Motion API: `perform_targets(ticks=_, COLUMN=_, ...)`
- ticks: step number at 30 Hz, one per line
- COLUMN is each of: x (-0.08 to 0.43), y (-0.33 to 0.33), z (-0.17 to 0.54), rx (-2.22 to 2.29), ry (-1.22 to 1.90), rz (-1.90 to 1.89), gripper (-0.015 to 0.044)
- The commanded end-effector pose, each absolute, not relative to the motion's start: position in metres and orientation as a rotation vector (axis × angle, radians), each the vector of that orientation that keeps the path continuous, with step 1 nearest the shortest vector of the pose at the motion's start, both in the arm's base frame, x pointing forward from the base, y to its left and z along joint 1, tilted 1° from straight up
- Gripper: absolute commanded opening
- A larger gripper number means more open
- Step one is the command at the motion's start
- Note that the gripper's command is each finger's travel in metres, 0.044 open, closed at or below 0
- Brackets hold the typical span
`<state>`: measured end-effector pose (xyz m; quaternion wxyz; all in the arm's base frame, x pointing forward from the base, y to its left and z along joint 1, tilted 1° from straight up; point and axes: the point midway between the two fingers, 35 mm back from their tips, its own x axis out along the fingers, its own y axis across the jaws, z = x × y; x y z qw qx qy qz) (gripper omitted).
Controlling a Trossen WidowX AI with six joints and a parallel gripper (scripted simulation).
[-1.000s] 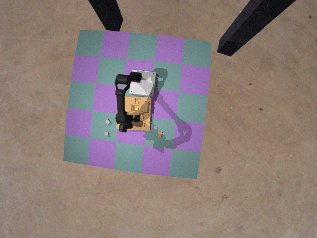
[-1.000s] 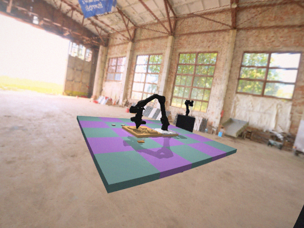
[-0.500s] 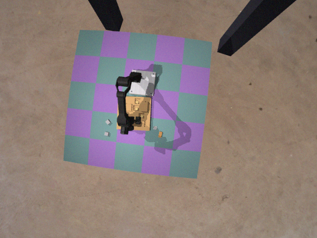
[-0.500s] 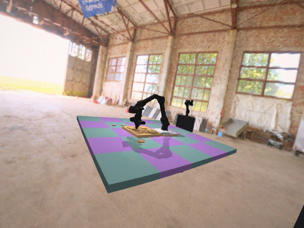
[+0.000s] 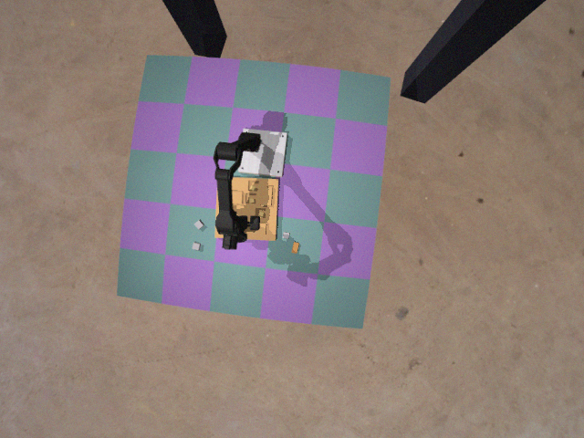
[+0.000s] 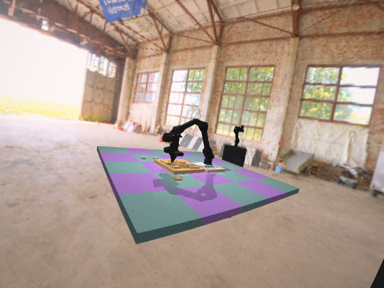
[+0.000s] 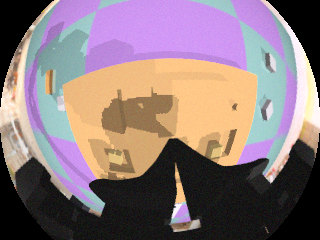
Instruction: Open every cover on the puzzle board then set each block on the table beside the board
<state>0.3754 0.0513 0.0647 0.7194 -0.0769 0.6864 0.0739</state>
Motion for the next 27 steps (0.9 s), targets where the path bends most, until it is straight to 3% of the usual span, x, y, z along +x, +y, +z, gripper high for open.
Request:
perform_targets(ticks=1, x=0.376, y=0.052, z=0.071, rx=-0.168, ry=1.514, rz=0.161, gripper=0.0)
perform_targets(ticks=27, x=0.374, y=0.053, z=0.099, rx=-0.168, ry=1.518, rz=0.161, gripper=0.0)
